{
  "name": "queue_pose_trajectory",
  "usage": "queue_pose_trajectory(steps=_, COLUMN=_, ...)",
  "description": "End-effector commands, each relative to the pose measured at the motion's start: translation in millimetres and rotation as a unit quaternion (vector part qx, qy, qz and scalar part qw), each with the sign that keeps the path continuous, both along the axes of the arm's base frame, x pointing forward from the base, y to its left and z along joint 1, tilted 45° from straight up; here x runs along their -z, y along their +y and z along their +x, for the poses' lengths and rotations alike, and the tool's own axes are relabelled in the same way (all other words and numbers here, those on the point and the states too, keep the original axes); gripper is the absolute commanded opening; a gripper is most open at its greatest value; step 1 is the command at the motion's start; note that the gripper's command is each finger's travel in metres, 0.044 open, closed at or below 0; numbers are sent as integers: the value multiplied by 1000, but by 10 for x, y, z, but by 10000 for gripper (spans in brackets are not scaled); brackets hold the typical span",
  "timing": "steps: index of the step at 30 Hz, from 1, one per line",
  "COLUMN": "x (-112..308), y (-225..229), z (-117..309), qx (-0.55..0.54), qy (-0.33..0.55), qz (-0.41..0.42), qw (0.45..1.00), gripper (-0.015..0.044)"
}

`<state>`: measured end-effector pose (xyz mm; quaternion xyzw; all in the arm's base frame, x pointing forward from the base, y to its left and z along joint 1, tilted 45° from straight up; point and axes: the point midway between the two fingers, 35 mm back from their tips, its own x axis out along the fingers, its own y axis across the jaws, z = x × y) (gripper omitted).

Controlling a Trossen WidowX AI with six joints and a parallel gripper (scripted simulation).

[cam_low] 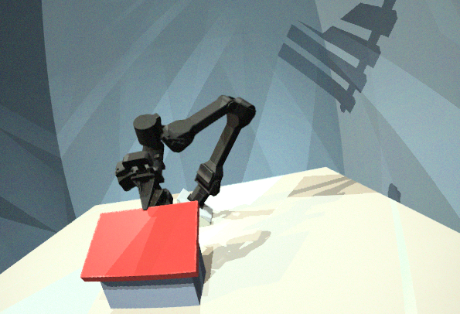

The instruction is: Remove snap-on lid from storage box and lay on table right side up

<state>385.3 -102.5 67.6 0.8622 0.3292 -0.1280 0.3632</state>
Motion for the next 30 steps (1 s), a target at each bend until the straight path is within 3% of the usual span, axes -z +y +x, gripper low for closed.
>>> queue_pose_trajectory(steps=1, x=-58, y=-57, z=43, qx=0, qy=-5, qz=-3, qw=1000, gripper=0)
queue_pose_trajectory(steps=30, x=-327, y=-320, z=96, qx=0, qy=-5, qz=-4, qw=1000, gripper=0)
